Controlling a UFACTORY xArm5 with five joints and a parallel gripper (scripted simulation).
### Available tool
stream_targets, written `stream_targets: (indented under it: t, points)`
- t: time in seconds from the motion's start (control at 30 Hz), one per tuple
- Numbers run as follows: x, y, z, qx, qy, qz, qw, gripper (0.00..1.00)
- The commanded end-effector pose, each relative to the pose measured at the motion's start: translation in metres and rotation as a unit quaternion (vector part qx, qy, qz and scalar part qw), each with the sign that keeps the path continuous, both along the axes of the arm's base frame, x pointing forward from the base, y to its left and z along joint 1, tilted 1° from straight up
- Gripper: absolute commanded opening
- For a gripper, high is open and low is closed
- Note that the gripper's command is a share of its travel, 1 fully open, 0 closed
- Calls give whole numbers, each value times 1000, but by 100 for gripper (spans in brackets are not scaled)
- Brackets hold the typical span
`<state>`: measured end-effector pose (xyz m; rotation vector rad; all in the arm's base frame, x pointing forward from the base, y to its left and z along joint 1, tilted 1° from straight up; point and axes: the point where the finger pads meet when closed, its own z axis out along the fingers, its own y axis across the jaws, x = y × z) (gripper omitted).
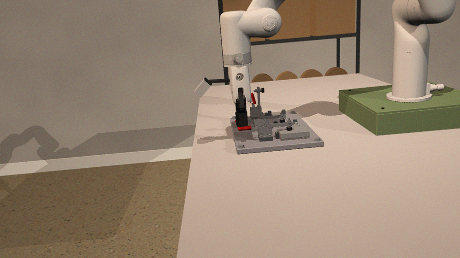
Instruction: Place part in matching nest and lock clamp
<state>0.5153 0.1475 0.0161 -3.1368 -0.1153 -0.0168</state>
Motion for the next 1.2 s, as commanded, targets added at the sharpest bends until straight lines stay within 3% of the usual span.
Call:
stream_targets:
  t: [0.0,1.17]
  points:
    - [1,0,1,1,-2,0,1000,0]
    - [1,0,-2,1,-2,0,1000,0]
